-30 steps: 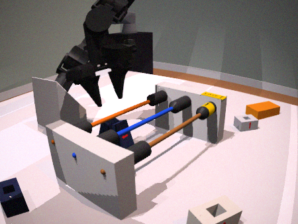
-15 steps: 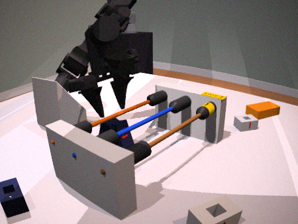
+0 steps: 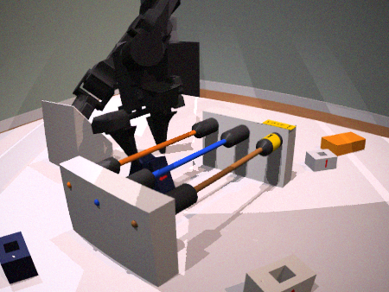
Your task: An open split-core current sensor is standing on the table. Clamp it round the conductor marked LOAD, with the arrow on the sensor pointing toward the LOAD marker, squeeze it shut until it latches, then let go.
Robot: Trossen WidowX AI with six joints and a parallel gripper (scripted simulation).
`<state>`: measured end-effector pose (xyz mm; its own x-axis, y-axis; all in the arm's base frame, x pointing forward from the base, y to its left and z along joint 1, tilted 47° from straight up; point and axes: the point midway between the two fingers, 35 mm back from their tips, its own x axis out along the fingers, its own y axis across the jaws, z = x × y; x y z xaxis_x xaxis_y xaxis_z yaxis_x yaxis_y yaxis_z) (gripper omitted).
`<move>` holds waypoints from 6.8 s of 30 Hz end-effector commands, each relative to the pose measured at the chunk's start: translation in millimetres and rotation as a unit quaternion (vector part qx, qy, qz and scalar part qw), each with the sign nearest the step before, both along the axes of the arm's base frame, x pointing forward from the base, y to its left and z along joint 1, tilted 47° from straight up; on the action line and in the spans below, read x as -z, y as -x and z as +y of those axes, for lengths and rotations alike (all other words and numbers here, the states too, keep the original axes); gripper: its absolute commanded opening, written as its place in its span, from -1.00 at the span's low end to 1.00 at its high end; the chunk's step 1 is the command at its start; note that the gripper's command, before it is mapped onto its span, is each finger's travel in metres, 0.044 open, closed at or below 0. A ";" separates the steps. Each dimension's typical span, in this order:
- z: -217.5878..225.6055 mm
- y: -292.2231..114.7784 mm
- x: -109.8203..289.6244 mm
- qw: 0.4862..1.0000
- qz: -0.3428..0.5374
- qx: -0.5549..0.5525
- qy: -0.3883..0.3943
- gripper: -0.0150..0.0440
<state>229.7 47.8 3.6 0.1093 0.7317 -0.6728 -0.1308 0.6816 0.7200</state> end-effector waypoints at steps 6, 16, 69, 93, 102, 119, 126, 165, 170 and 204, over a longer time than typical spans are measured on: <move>-0.7 -0.3 -0.4 1.000 -0.001 0.000 0.000 0.42; -0.7 -0.3 -0.4 1.000 -0.001 0.000 0.000 0.19; -51.9 59.8 -39.6 1.000 -0.002 -0.005 0.001 0.59; -45.4 29.4 -39.8 0.703 -0.449 -0.552 -0.003 0.59; -35.3 30.1 -29.4 0.703 -0.448 -0.552 -0.002 0.59; -15.4 34.1 -10.1 0.703 -0.449 -0.552 -0.002 0.59; -7.3 36.8 -2.7 0.702 -0.449 -0.552 -0.003 0.59; -61.0 16.2 -50.5 0.702 -0.447 -0.554 0.001 -0.49; -76.8 12.5 -66.3 0.703 -0.447 -0.553 0.000 -0.49; -88.5 -32.9 -75.9 0.918 -0.216 -0.331 0.032 -0.49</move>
